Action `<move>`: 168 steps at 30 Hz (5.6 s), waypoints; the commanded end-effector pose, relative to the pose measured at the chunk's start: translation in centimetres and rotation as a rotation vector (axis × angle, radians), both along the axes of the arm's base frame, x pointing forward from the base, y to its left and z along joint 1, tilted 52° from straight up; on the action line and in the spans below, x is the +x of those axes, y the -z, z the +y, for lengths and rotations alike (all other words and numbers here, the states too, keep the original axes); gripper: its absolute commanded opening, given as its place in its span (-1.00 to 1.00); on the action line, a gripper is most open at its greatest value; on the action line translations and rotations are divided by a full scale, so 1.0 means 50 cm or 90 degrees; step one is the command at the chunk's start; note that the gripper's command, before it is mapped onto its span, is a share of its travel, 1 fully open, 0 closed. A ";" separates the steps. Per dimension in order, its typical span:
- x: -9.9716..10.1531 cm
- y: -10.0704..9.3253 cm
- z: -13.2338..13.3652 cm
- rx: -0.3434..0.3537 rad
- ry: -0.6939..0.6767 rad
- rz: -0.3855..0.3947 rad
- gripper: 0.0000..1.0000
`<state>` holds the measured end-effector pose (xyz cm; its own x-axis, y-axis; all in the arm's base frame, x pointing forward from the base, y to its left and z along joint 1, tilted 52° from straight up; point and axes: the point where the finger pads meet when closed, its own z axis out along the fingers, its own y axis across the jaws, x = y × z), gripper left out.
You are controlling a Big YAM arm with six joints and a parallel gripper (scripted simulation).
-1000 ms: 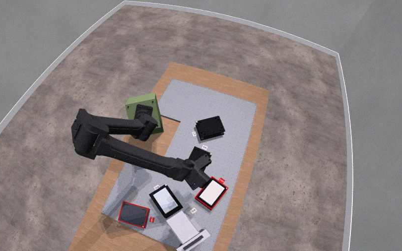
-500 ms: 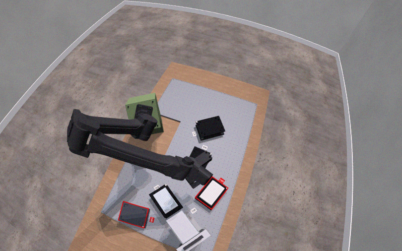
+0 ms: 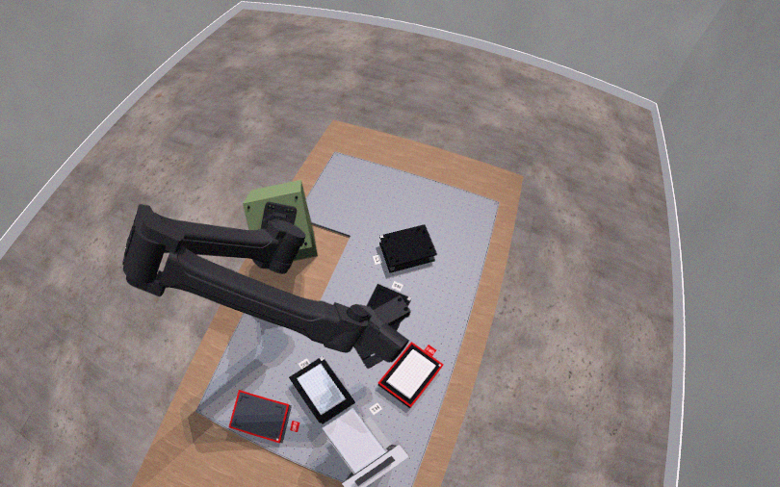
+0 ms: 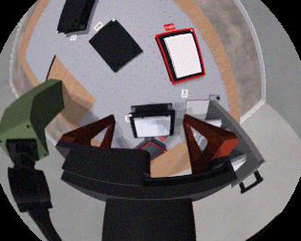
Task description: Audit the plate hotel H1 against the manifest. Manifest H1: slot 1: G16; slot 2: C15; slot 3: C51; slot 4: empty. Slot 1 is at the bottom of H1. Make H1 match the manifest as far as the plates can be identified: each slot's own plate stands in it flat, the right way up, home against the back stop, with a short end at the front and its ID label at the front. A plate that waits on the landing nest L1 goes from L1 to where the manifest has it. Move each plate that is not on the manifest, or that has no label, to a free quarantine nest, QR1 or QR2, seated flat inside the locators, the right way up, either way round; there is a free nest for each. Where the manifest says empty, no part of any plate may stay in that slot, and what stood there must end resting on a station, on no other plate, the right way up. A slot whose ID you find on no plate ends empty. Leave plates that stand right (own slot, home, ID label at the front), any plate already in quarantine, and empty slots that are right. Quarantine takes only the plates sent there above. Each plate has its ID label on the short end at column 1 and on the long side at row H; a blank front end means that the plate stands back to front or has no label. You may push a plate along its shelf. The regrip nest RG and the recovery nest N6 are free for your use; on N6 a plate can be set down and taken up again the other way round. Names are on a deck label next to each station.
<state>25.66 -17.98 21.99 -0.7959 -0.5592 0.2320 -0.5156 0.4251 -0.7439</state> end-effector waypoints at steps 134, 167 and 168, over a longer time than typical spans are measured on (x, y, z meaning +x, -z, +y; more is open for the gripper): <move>-0.184 0.016 -0.348 0.277 0.585 -0.687 1.00; -0.169 0.053 -0.383 0.282 0.591 -0.680 1.00; -0.168 0.053 -0.385 0.282 0.590 -0.680 1.00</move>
<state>17.52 -36.37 19.06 -0.5792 0.3750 -0.7238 0.7533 0.5856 -0.2994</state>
